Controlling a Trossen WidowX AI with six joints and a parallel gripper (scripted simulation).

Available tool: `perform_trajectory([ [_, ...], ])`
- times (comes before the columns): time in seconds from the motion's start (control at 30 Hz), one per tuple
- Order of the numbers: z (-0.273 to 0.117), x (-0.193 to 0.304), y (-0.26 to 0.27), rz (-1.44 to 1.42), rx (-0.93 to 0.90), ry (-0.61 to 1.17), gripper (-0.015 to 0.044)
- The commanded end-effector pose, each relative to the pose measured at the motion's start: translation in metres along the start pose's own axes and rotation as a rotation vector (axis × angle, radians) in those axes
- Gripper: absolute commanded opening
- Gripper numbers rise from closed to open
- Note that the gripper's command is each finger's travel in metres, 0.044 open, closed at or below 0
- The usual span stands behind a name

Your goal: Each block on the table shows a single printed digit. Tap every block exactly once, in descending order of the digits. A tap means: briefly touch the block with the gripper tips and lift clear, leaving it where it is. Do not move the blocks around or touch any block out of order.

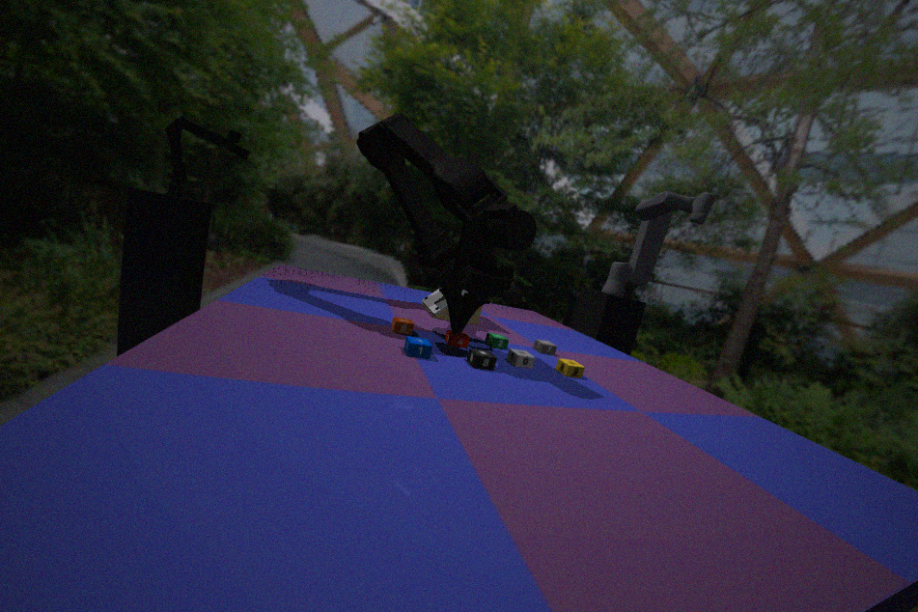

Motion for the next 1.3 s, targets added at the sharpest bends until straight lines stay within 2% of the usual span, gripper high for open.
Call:
perform_trajectory([
  [0.0, 0.003, 0.001, 0.0, -0.002, 0.003, 0.001, 0.002],
  [0.17, -0.025, 0.0, 0.0, -0.002, 0.002, 0.001, 0.002],
  [0.37, -0.035, -0.001, 0.001, -0.003, 0.0, 0.001, 0.002],
  [0.57, -0.105, 0.0, 0.001, -0.003, -0.001, 0.002, 0.002],
  [0.8, -0.108, 0.001, 0.004, -0.003, -0.001, 0.002, 0.002],
  [1.0, -0.108, 0.038, 0.082, -0.004, -0.005, 0.003, 0.002],
  [1.2, -0.106, 0.039, 0.085, -0.004, -0.004, 0.003, 0.002],
  [1.27, -0.088, 0.037, 0.086, -0.004, -0.006, 0.003, 0.002],
])
Point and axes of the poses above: the point midway between the two fingers, 35 mm back from their tips, its own z axis out along the fingers, its own y axis across the jaws, x = y × z, the point moved 6 cm from there along -z, back along the fingers, and after that the axes turned 6 degrees about z, right-handed, at the moved point
